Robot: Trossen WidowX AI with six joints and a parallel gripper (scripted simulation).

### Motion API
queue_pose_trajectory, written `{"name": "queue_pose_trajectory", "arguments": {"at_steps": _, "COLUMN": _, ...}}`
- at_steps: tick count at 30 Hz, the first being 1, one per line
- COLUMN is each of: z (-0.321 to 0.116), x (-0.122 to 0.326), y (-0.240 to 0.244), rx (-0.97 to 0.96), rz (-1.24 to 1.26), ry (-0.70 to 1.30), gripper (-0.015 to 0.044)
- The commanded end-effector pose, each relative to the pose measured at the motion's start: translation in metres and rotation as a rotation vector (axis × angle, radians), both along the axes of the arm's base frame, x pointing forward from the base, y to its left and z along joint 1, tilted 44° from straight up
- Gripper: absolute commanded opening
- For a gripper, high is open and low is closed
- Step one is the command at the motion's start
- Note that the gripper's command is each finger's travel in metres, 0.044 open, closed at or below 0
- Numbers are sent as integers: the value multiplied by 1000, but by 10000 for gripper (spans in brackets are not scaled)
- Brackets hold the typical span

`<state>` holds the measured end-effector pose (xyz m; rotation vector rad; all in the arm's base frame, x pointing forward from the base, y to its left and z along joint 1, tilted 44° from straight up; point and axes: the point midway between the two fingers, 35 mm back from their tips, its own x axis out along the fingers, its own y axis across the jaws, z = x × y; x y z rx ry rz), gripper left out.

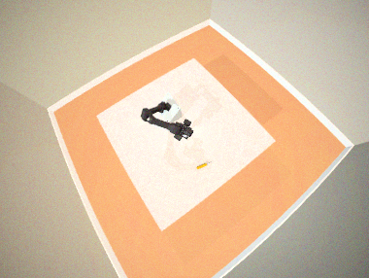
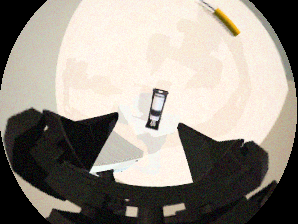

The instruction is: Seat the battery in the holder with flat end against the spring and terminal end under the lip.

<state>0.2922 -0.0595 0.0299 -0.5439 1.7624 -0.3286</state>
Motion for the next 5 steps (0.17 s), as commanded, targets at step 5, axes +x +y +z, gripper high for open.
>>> {"name": "queue_pose_trajectory", "arguments": {"at_steps": 5, "z": 0, "x": 0, "y": 0, "rx": 2, "rz": -7, "ry": -1, "gripper": 440}}
